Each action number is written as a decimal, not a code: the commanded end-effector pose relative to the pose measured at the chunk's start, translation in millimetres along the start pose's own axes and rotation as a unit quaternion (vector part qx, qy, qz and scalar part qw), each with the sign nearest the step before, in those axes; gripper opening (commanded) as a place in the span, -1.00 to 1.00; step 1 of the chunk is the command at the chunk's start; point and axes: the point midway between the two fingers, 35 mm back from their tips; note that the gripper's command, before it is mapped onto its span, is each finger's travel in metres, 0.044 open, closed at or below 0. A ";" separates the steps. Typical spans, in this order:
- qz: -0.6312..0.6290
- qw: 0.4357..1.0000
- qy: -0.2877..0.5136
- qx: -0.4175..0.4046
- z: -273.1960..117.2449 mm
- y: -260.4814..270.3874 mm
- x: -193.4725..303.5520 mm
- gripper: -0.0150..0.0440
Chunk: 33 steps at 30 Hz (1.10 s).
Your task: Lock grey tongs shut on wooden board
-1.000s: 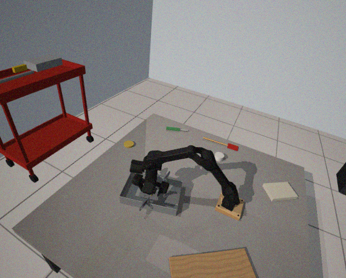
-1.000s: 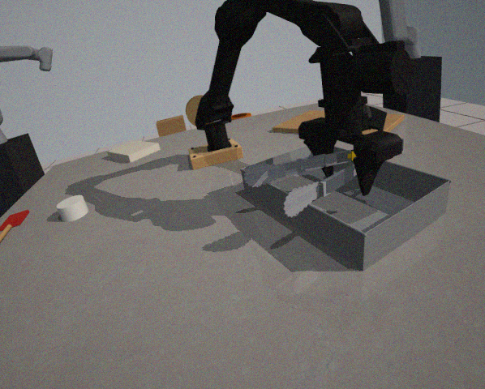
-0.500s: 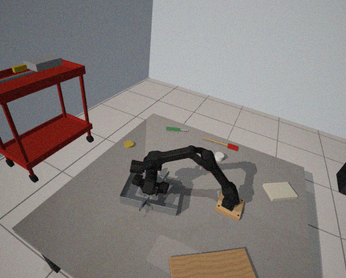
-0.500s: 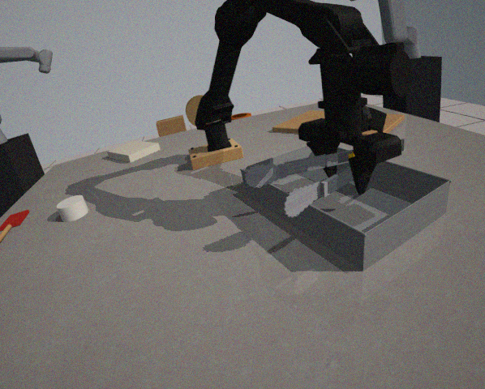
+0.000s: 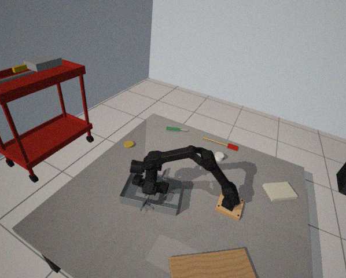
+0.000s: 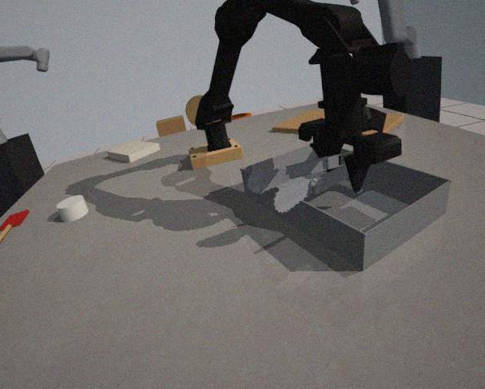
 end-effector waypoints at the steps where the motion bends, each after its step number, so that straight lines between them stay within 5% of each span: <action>1: 0.000 1.000 0.000 0.001 -0.3 -0.4 0.0 0.23; 31: 0.000 1.000 0.000 0.001 -0.3 -0.4 0.0 -0.44; 33: 0.000 1.000 0.000 0.001 -0.3 -0.4 0.0 -0.62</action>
Point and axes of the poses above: the point midway between the two fingers, 35 mm back from their tips, its own z axis out along the fingers, its own y axis across the jaws, x = y × z, and after that the axes turned 5 degrees about -z, right-handed
